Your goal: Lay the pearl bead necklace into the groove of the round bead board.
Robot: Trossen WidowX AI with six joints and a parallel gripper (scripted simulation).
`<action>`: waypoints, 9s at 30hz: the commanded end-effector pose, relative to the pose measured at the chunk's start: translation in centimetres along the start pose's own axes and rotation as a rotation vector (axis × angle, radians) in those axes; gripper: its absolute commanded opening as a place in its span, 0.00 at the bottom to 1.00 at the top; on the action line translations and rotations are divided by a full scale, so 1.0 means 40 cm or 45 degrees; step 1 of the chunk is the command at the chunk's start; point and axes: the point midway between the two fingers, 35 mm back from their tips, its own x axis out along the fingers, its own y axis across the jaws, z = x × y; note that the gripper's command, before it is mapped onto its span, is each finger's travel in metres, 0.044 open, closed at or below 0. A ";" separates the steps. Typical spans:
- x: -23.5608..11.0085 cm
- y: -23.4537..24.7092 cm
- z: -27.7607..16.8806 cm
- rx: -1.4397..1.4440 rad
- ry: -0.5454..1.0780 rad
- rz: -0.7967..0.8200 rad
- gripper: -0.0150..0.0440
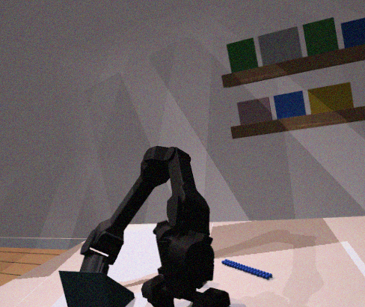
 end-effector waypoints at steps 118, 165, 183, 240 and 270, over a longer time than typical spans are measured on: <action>0.012 0.018 0.301 3.216 0.005 -0.004 0.25; -0.008 0.018 0.301 3.227 0.001 0.006 0.25; 0.007 0.015 0.305 3.217 0.001 -0.002 0.39; -0.069 0.013 0.279 0.776 -0.002 0.001 0.46; -0.073 0.013 0.272 0.087 -0.002 0.001 0.46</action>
